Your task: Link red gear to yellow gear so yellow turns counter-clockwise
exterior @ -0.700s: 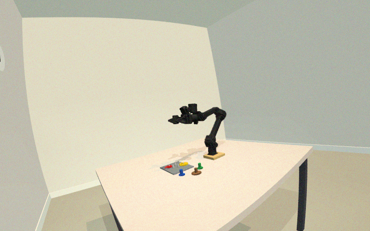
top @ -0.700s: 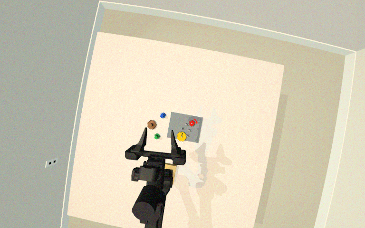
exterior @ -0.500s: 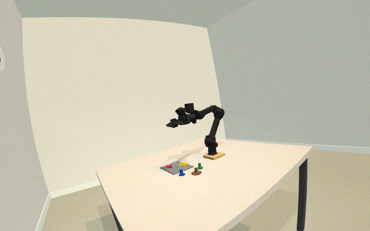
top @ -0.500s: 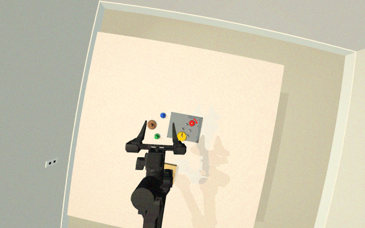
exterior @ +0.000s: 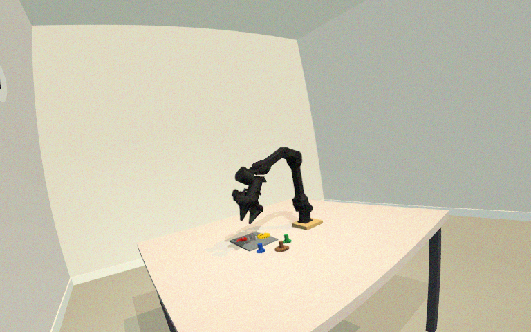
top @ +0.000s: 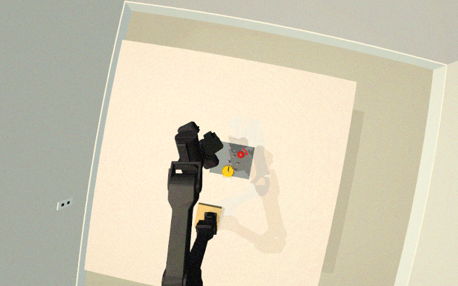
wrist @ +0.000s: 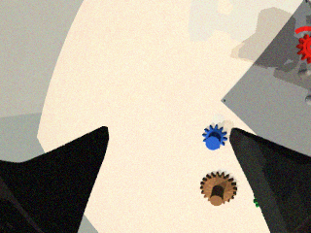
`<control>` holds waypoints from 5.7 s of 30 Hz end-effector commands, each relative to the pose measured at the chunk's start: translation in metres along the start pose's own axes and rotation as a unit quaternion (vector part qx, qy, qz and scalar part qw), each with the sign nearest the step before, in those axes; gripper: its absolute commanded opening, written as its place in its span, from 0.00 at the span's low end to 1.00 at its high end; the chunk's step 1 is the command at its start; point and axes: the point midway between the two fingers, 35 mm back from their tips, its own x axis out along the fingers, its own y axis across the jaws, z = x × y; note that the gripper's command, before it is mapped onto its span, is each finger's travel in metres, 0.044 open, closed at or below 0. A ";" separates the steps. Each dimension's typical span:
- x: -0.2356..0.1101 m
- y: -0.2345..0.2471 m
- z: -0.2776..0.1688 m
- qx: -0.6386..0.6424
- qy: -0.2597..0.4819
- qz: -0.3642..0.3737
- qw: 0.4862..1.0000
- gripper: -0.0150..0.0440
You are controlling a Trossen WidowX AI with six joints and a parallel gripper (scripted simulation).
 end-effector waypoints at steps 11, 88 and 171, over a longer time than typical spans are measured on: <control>0.055 -0.040 -0.044 0.247 0.055 -0.262 0.931 1.00; 0.063 -0.036 -0.043 0.247 0.055 -0.260 0.932 0.25; -0.013 -0.034 0.020 0.245 0.052 -0.262 0.932 0.25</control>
